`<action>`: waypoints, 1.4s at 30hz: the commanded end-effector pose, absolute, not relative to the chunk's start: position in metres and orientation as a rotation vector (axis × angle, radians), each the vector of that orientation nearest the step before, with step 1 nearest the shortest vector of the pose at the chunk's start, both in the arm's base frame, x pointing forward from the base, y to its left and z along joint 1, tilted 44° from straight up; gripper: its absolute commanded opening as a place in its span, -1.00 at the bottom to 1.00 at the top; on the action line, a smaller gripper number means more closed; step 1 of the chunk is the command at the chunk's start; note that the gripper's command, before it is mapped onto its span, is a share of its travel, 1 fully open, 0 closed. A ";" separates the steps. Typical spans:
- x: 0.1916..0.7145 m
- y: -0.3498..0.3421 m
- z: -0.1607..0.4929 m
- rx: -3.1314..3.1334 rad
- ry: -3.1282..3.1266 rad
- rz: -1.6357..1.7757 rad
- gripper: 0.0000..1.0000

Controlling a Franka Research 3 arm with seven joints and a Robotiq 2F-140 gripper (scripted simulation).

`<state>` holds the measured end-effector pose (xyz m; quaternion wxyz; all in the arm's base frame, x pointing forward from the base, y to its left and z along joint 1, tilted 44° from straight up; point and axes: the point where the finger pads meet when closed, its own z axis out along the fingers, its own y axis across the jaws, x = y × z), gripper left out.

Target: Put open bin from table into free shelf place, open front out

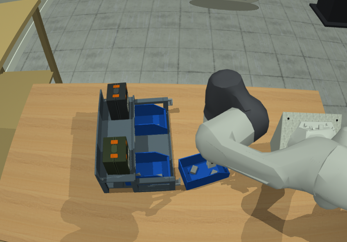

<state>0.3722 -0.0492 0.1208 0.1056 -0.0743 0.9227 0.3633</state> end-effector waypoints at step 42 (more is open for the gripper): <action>0.373 -0.049 0.121 -0.206 2.720 1.069 -0.69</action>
